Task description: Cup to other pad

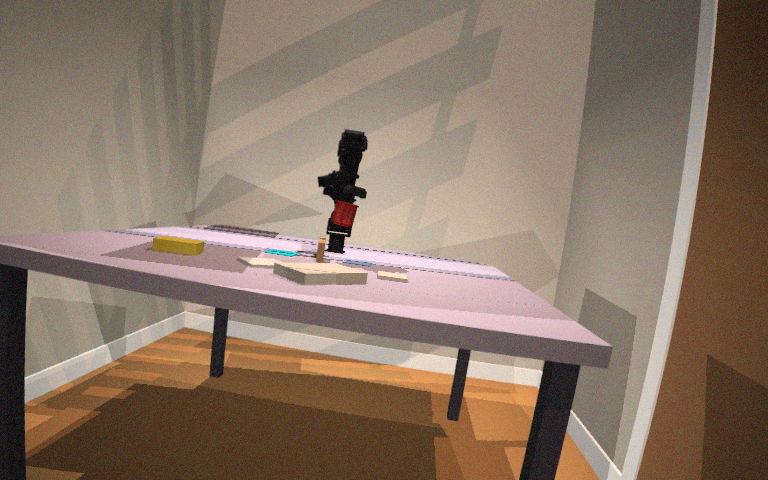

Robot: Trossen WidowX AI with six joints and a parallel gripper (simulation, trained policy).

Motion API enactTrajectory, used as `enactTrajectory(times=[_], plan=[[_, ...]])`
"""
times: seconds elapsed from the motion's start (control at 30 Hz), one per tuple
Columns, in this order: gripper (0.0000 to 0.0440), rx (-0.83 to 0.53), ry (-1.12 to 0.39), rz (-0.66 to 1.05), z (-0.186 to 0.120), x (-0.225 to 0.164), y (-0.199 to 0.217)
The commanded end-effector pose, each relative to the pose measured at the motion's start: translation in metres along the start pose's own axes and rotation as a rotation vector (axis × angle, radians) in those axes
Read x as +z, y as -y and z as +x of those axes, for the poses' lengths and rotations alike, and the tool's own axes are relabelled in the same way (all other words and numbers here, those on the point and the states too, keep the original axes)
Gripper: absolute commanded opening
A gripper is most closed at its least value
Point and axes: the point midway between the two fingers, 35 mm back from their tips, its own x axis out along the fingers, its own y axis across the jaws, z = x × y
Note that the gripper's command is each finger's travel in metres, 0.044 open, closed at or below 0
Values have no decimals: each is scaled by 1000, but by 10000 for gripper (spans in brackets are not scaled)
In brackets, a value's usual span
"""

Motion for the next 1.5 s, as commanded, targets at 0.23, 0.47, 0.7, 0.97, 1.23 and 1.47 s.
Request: enactTrajectory(times=[0.23,0.47,0.7,0.97,1.23,1.47], plan=[[0,49,60,78,-6,38,3],[0,61,90,132,-4,63,10],[0,63,114,185,3,87,21],[0,54,131,241,15,108,35],[0,41,141,287,31,122,52],[0,28,142,320,46,128,65]])
